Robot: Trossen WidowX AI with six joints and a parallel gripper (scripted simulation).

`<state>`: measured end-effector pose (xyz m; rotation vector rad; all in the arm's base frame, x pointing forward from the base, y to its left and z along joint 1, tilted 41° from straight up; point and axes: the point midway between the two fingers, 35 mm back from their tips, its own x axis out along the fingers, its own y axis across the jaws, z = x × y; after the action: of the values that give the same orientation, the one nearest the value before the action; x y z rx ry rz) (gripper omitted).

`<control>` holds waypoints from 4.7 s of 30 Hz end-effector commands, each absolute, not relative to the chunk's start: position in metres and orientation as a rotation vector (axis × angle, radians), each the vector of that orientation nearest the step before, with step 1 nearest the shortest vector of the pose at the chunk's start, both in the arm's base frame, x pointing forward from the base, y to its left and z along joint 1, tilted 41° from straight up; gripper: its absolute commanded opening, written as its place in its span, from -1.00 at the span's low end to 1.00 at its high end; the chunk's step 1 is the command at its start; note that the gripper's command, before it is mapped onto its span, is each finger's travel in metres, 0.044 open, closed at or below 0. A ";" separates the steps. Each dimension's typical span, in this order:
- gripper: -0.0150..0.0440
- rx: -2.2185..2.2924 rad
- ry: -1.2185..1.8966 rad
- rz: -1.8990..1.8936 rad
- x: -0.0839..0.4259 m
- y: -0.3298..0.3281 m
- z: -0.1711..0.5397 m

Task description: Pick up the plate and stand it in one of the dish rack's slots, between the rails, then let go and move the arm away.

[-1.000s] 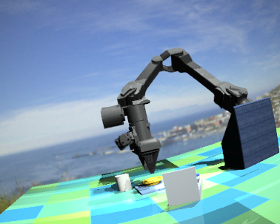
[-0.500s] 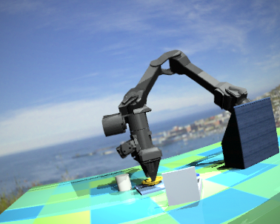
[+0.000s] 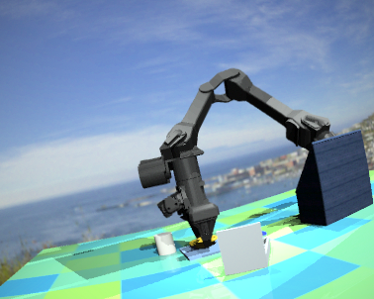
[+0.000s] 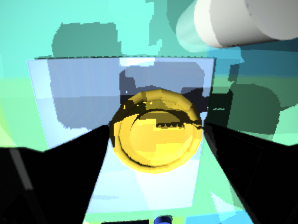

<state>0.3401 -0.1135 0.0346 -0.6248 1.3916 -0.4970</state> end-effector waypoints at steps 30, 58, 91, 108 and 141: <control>-0.49 -0.608 1.401 -0.476 0.342 -0.039 0.105; -0.49 -0.349 1.296 -0.679 0.273 0.073 0.093; -0.49 -0.303 1.682 -0.327 0.238 0.059 0.019; -0.49 -0.274 1.775 0.135 0.236 0.046 -0.011; -0.49 -0.332 1.312 0.927 0.242 0.024 -0.039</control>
<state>0.2424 0.0259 -0.0381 -0.3237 1.3764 0.8793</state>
